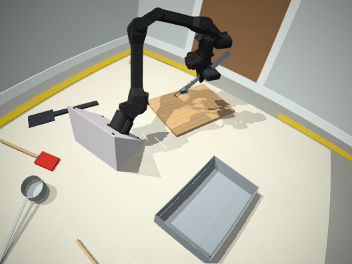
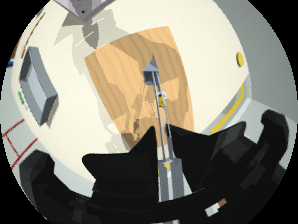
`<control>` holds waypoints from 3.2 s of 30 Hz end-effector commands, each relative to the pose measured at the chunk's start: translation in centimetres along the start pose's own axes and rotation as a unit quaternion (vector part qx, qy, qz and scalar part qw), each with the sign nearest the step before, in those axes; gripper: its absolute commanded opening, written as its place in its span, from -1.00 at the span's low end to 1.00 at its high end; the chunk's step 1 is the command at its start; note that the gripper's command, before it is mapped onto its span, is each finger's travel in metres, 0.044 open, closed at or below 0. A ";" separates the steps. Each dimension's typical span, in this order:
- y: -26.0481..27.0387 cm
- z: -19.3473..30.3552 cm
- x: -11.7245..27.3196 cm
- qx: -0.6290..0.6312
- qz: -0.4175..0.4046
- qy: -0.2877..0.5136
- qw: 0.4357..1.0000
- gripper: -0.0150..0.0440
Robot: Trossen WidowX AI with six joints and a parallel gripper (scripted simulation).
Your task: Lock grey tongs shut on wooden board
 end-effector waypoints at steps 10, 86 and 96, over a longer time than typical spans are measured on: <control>0.2 0.4 -1.9 -0.005 -0.004 -0.011 1.000 -1.00; -0.3 0.2 -10.0 -0.012 -0.021 -0.054 0.998 0.78; 0.5 1.0 -9.6 -0.204 -0.039 -0.051 0.977 1.00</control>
Point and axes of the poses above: the point midway between the two fingers, 35 mm back from their tips, its own x axis back along the fingers, its own y axis across the jaws, z = x × y, the point moved 10 cm from there along x, back along the fingers, and after that the axes turned 11 degrees about -x, right-handed, at the moved point
